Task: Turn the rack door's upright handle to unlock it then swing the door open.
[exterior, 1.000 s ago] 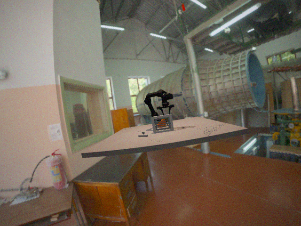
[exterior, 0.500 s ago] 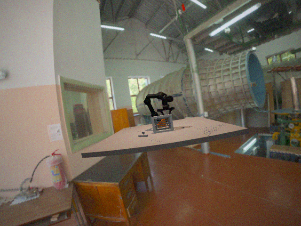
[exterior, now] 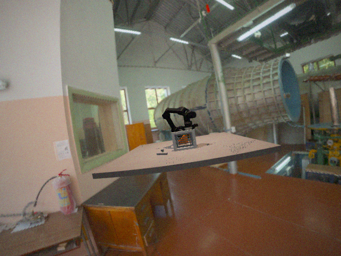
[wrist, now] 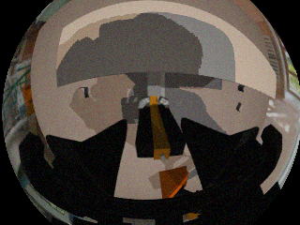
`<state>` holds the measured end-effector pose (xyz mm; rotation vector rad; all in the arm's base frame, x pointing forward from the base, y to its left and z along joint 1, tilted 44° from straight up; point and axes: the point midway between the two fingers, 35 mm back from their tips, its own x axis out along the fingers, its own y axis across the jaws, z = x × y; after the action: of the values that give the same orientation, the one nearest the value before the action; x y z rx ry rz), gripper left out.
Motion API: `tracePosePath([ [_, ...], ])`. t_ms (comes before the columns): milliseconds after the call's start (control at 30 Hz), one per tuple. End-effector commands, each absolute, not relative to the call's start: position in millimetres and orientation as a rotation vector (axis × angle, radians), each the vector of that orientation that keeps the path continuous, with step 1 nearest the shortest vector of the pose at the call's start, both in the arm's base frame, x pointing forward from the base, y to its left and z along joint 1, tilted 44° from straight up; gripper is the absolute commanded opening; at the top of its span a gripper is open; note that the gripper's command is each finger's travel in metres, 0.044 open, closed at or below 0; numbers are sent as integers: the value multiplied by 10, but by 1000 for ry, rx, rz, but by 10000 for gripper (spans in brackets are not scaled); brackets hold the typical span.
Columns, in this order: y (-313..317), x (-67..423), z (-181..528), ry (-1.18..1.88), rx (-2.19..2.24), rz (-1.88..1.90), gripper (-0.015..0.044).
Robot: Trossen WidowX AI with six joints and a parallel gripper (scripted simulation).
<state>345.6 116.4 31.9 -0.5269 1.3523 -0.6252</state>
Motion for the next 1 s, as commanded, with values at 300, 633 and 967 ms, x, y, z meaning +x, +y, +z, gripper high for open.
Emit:
tracePosePath([
  [300, 1114, 3454, 292, 1356, -531, -626, 86],
  [633, 1114, 3454, 292, 1356, -531, -626, 19],
  [967, 1114, 3454, 292, 1433, -708, -479, 11],
])
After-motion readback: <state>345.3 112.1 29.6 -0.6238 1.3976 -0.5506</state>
